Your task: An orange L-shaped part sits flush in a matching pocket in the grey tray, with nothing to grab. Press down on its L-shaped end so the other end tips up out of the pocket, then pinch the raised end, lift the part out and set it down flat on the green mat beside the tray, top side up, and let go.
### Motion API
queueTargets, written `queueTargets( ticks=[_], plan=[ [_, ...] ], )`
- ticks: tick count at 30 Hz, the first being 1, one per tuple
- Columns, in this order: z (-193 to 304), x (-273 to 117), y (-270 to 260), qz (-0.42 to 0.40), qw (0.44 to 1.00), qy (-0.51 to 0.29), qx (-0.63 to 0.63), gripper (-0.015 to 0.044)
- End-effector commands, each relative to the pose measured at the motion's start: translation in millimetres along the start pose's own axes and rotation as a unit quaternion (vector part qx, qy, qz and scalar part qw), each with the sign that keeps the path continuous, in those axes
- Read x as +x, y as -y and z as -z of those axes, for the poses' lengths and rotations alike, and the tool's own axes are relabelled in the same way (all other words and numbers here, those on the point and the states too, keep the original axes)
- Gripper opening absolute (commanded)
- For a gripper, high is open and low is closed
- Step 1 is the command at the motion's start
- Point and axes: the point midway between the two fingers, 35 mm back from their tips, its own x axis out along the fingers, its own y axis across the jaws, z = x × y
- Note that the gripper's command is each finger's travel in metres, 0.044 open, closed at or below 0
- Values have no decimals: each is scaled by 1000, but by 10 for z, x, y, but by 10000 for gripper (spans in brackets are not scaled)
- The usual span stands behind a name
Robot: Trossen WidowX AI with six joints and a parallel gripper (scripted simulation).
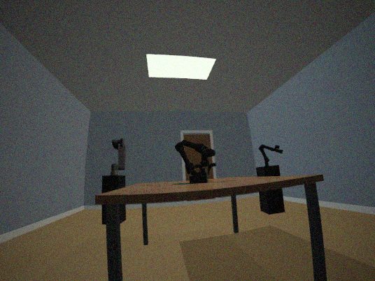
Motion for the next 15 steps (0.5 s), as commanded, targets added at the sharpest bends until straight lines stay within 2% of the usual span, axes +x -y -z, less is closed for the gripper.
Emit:
queueTargets(
  ticks=[1,15],
  plan=[
    [3,72,9,4,1000,1,-2,180],
    [6,261,17,4,1000,1,-2,180]
  ],
)
